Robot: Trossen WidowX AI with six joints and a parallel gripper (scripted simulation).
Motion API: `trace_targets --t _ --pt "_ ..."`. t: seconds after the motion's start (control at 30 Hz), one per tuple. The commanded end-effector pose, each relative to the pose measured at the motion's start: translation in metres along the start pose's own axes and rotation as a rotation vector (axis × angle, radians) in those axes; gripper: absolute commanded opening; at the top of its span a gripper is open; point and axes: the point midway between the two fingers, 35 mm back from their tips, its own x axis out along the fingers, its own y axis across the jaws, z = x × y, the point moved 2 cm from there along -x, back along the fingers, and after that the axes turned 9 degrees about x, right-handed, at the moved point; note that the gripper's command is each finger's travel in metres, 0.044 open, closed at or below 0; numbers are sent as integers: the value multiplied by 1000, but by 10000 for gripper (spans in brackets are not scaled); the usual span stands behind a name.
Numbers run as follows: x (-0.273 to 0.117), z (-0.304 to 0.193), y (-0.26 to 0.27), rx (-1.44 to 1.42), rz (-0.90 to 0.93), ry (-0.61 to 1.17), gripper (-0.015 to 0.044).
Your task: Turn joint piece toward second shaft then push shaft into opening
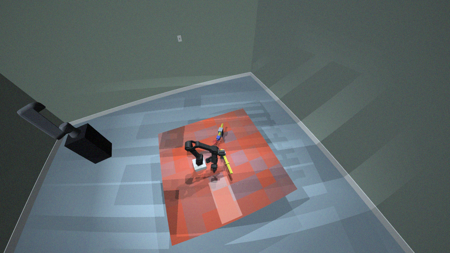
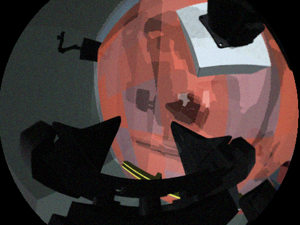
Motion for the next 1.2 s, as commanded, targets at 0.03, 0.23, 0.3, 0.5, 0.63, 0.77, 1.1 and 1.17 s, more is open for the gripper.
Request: trace_targets --t 0.03,0.23,0.3,0.5,0.63,0.77,1.1,1.17 --pt "-1 -1 1 22 -5 -4 440" --pt "-8 -5 9 214 -44 -42 440" --pt "-10 -7 12 281 -56 -56 440" --pt "-18 -11 21 480 -89 -101 440" --pt "-24 -13 28 613 -109 -133 440" --pt "-29 -15 35 746 -126 -166 440" --pt "-44 -18 52 1078 -158 -257 440" --pt "-47 -18 56 1145 -163 -277 440"
